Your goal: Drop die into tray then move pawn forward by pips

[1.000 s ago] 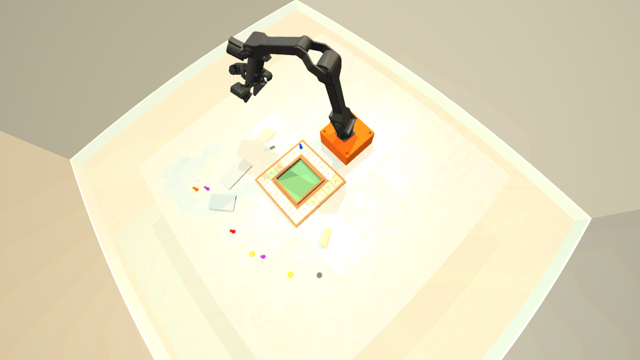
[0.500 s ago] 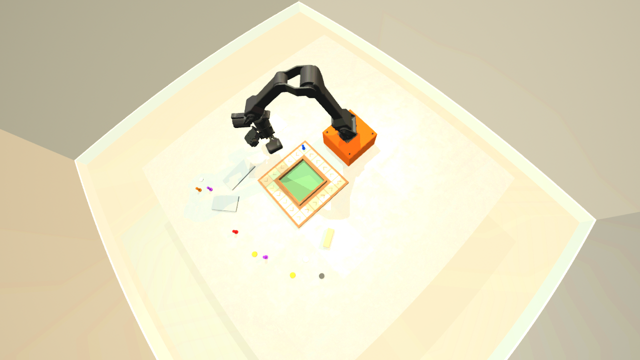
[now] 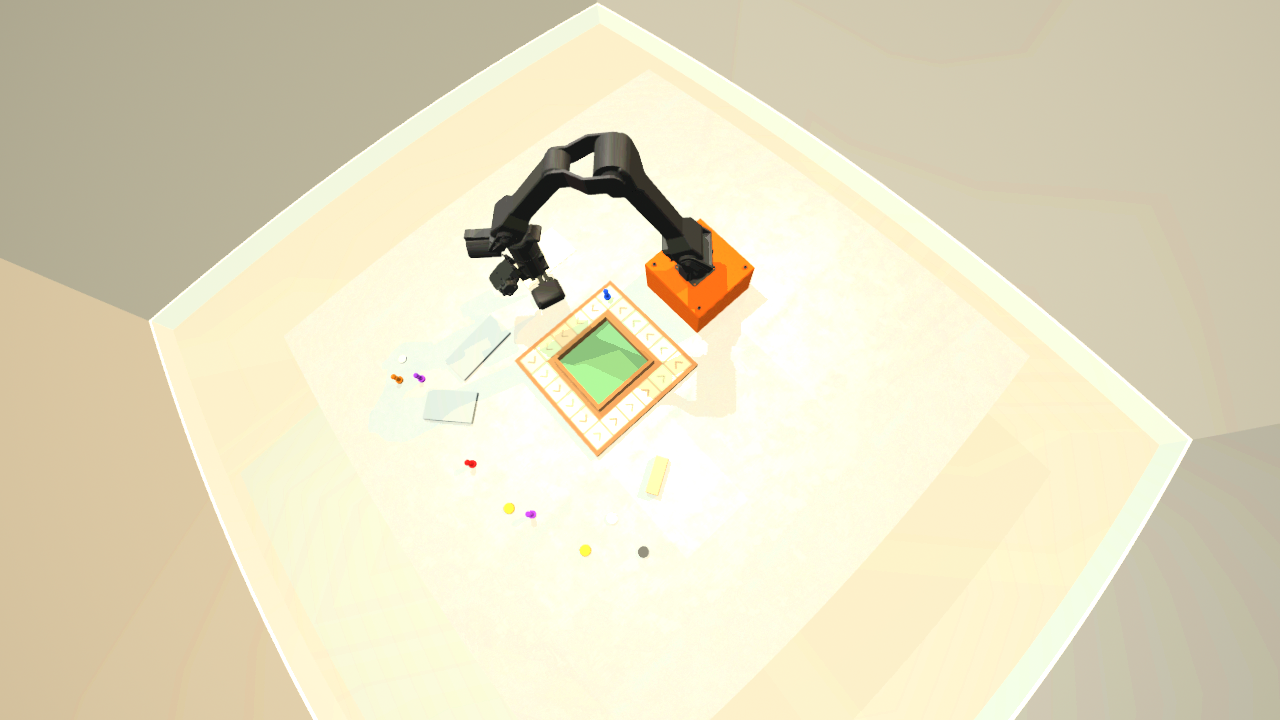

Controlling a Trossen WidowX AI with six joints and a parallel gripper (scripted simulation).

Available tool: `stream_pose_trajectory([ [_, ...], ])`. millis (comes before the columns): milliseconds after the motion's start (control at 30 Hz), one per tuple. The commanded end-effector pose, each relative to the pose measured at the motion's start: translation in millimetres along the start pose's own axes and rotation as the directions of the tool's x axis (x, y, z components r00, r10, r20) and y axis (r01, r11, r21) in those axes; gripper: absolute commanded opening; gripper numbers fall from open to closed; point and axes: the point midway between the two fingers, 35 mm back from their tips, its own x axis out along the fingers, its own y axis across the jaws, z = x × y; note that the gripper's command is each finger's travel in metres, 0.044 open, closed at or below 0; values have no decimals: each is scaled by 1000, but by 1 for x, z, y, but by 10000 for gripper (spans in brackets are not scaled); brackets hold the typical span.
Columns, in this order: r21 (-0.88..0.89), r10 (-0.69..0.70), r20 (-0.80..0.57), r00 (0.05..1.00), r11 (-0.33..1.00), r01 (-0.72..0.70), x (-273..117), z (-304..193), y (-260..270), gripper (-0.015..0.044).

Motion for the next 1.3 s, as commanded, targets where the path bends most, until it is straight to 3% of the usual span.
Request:
stream_pose_trajectory([
  [0, -3, -1, -5, 1000, 1000, 1, 7, -1, 0, 275],
  [500, -3, -1, -5, 1000, 1000, 1, 28, -1, 0, 275],
  [700, -3, -1, -5, 1000, 1000, 1, 28, -1, 0, 118],
  [900, -3, -1, -5, 1000, 1000, 1, 28, -1, 0, 78],
  [1000, -1, -1, 13, 1000, 1000, 1, 25, 2, -1, 0],
  [1267, 3, -3, 44, 999, 1000, 3, -6, 10, -6, 0],
])
